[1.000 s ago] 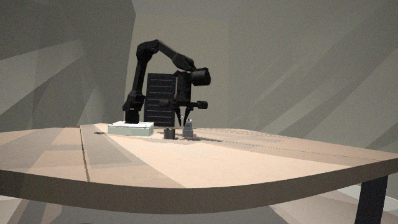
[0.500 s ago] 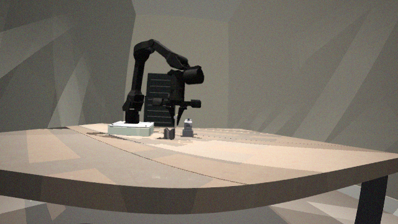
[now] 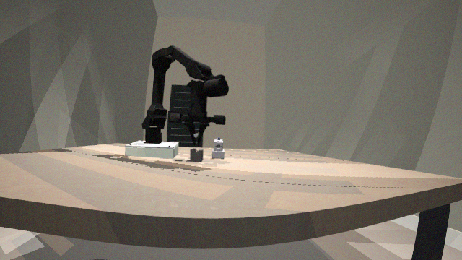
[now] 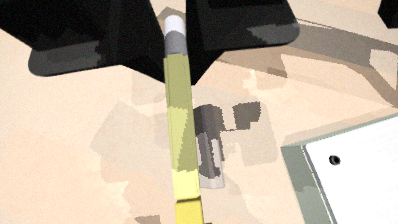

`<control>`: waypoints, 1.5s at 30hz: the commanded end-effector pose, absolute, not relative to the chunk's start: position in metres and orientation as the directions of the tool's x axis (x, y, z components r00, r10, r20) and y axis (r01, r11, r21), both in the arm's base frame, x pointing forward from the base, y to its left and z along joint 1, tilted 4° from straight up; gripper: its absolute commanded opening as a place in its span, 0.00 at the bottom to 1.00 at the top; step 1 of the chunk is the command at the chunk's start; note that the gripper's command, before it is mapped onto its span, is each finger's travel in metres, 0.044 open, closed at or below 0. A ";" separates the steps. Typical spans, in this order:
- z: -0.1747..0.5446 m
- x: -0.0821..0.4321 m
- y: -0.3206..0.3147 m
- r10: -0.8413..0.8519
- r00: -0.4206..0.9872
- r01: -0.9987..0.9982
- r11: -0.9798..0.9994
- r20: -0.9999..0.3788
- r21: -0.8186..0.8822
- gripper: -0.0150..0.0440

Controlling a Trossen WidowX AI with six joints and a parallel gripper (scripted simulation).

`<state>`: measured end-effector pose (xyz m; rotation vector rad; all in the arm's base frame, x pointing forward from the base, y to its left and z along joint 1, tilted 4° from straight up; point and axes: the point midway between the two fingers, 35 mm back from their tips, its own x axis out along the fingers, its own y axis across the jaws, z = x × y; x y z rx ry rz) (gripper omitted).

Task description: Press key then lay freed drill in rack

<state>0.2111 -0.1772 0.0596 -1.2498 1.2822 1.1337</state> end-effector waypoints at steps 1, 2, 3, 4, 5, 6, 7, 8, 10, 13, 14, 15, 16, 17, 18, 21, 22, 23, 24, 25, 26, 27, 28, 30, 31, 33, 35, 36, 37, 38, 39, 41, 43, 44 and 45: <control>0.057 0.207 -0.176 -0.081 0.009 -0.999 0.033 -0.997 -0.012 0.25; 0.056 0.208 -0.176 -0.081 0.009 -0.999 0.033 -0.997 -0.012 0.25; 0.053 0.208 -0.177 -0.081 0.009 -0.999 0.033 -0.997 -0.012 0.25; 0.051 0.208 -0.177 -0.081 0.009 -0.999 0.033 -0.997 -0.012 0.25; 0.049 0.209 -0.178 -0.081 0.009 -0.999 0.033 -0.997 -0.012 0.25; 0.048 0.209 -0.178 -0.081 0.009 -0.999 0.033 -0.997 -0.012 0.25; 0.047 0.209 -0.178 -0.081 0.009 -0.999 0.033 -0.997 -0.012 0.25; 0.045 0.209 -0.178 -0.081 0.009 -0.999 0.033 -0.997 -0.012 0.25; 0.042 0.209 -0.178 -0.081 0.009 -0.999 0.033 -0.997 -0.012 0.25; 0.038 0.209 -0.178 -0.081 0.009 -0.999 0.033 -0.997 -0.012 0.25; 0.036 0.209 -0.178 -0.081 0.009 -0.999 0.033 -0.997 -0.012 0.25; 0.035 0.209 -0.178 -0.081 0.009 -0.999 0.033 -0.997 -0.012 0.25; 0.033 0.209 -0.177 -0.081 0.009 -0.999 0.033 -0.997 -0.012 0.25; 0.032 0.209 -0.177 -0.081 0.009 -0.999 0.033 -0.997 -0.012 0.25; 0.032 0.209 -0.177 -0.081 0.009 -0.999 0.033 -0.997 -0.012 0.25; 0.031 0.209 -0.178 -0.081 0.009 -0.999 0.033 -0.997 -0.012 0.25; 0.030 0.209 -0.178 -0.081 0.009 -0.999 0.033 -0.997 -0.012 0.25; 0.029 0.209 -0.178 -0.081 0.009 -0.999 0.033 -0.997 -0.012 0.25; 0.028 0.209 -0.179 -0.081 0.009 -0.999 0.033 -0.997 -0.012 0.25; 0.027 0.209 -0.179 -0.081 0.009 -0.999 0.033 -0.997 -0.012 0.25; 0.026 0.209 -0.179 -0.081 0.009 -0.999 0.033 -0.997 -0.012 0.25; 0.025 0.209 -0.179 -0.081 0.009 -0.999 0.033 -0.997 -0.012 0.25; 0.024 0.209 -0.180 -0.081 0.009 -0.999 0.033 -0.997 -0.012 0.25; 0.022 0.210 -0.180 -0.081 0.009 -0.999 0.033 -0.997 -0.012 0.25; 0.021 0.210 -0.180 -0.081 0.009 -0.999 0.033 -0.997 -0.012 0.25; 0.019 0.210 -0.181 -0.081 0.009 -0.999 0.033 -0.997 -0.012 0.25; 0.017 0.210 -0.181 -0.081 0.009 -0.999 0.033 -0.997 -0.012 0.25; 0.016 0.210 -0.181 -0.081 0.009 -0.999 0.033 -0.997 -0.012 0.25; 0.015 0.210 -0.181 -0.081 0.009 -0.999 0.033 -0.997 -0.012 0.25; 0.014 0.210 -0.181 -0.081 0.009 -0.999 0.033 -0.997 -0.012 0.25; 0.013 0.210 -0.181 -0.081 0.009 -0.999 0.033 -0.997 -0.012 0.25; 0.011 0.210 -0.181 -0.081 0.009 -0.999 0.033 -0.997 -0.012 0.25; 0.009 0.210 -0.181 -0.081 0.009 -0.999 0.033 -0.997 -0.012 0.25; 0.008 0.210 -0.181 -0.081 0.009 -0.999 0.033 -0.997 -0.012 0.25; 0.007 0.210 -0.181 -0.081 0.009 -0.999 0.033 -0.997 -0.012 0.25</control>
